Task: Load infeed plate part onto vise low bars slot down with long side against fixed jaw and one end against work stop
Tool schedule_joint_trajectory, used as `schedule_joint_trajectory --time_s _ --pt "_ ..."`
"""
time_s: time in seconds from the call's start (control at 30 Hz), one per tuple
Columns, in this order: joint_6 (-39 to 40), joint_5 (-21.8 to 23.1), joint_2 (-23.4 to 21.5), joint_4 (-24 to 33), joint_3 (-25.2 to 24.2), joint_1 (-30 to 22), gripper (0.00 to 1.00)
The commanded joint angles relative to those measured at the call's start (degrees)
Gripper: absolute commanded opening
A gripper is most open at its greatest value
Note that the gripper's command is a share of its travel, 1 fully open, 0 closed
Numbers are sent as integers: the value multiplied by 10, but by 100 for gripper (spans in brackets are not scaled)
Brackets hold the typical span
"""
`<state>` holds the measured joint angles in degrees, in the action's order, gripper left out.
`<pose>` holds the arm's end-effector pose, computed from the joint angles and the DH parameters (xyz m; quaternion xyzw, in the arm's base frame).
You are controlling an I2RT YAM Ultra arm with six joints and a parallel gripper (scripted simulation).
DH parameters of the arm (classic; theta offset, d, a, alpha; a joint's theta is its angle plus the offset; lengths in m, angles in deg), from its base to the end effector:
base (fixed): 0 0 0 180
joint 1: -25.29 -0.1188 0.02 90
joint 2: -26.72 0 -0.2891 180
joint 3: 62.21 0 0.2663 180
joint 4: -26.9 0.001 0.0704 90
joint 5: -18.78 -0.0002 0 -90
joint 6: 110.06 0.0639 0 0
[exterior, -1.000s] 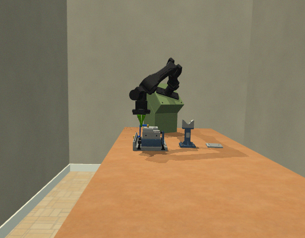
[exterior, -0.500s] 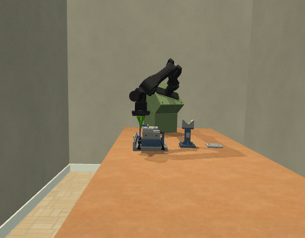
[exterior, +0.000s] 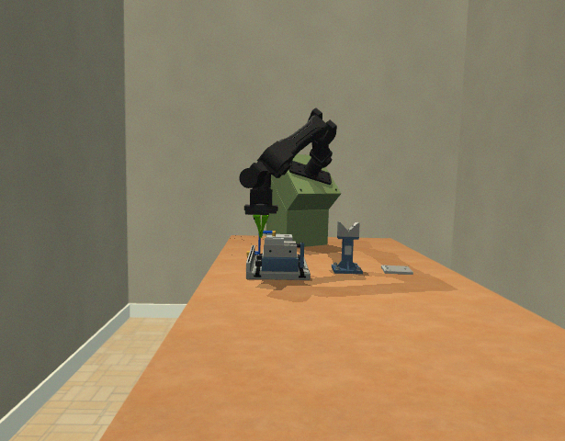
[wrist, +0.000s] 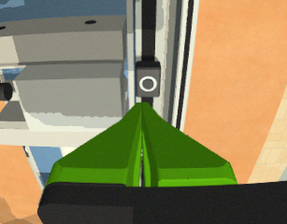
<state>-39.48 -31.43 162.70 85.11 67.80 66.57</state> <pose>0.4369 -0.3278 0.1843 0.0991 0.9143 0.1801 0.3489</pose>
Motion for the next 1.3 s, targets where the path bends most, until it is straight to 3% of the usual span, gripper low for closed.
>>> schedule_joint_trajectory --time_s 0.0,1.27 --pt "4 -1 -3 -4 14 9 0" --pt "1 0 4 3 22 12 0"
